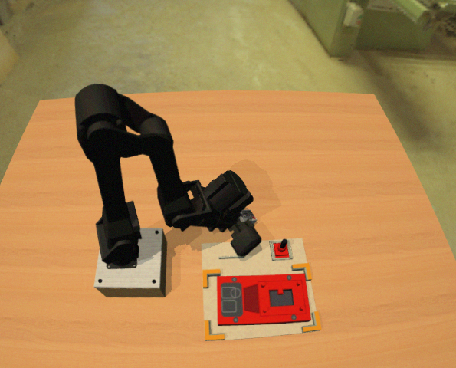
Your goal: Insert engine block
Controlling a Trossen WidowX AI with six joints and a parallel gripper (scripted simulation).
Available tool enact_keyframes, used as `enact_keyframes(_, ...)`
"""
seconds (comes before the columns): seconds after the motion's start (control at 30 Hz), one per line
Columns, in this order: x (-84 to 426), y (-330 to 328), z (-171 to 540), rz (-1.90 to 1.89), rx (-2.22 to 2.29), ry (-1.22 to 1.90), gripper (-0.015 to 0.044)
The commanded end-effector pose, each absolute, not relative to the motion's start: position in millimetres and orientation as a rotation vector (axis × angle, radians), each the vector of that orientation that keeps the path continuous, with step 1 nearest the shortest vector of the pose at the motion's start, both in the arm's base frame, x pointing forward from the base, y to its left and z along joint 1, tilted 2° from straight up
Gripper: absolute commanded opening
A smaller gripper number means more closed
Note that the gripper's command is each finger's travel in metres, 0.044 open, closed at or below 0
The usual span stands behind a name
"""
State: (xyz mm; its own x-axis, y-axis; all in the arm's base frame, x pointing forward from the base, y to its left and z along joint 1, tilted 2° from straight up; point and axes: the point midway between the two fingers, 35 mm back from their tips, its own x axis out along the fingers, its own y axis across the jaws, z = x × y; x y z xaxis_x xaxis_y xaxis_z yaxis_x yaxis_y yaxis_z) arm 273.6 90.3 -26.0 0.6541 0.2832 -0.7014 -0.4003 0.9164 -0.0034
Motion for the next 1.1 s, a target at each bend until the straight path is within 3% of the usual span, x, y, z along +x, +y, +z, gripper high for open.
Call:
enact_keyframes(0.0, 274.0, 90.2, -25.7, 0.388, -0.164, 0.764, 0.0315)
enact_keyframes(0.17, 274.0, 90.2, -25.7, 0.388, -0.164, 0.764, 0.044)
enact_keyframes(1.07, 248.9, 77.7, 5.5, 0.386, -0.165, 0.775, 0.044)
